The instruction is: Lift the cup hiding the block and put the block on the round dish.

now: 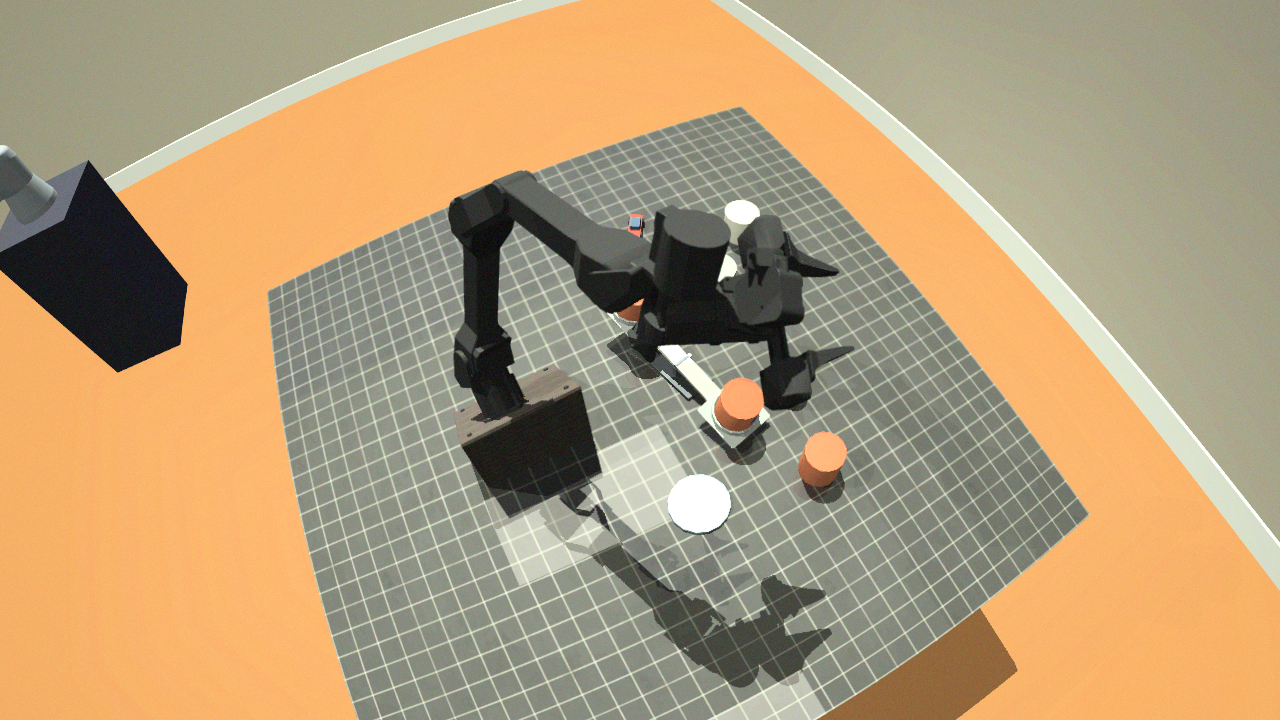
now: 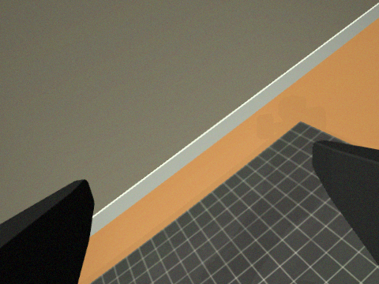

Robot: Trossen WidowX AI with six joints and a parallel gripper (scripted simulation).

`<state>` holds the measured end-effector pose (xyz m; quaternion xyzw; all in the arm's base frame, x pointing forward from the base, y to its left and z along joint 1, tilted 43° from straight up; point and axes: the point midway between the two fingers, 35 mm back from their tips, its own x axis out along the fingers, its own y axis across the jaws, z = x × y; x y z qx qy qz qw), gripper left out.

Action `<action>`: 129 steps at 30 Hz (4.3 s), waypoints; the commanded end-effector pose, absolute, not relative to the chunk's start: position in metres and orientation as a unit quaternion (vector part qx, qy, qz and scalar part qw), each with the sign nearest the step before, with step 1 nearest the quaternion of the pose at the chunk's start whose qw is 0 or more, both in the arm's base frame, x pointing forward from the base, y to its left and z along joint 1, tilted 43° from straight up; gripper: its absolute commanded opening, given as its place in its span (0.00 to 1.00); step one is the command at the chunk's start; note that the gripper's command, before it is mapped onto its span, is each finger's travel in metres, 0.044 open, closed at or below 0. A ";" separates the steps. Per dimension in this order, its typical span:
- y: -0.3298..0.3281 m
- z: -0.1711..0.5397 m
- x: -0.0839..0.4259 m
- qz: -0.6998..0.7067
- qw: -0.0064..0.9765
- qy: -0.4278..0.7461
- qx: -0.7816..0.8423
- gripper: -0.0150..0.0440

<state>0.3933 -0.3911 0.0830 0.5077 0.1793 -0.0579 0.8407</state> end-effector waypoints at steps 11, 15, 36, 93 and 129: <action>-0.309 0.055 0.345 0.011 0.860 0.292 0.418 1.00; -0.270 0.050 0.322 0.057 0.862 0.327 0.382 1.00; -0.096 0.076 0.216 0.308 0.846 0.344 0.266 1.00; -0.086 -0.050 0.351 -0.097 0.425 0.718 0.543 1.00; -0.052 -0.097 0.362 -0.175 0.376 0.723 0.552 1.00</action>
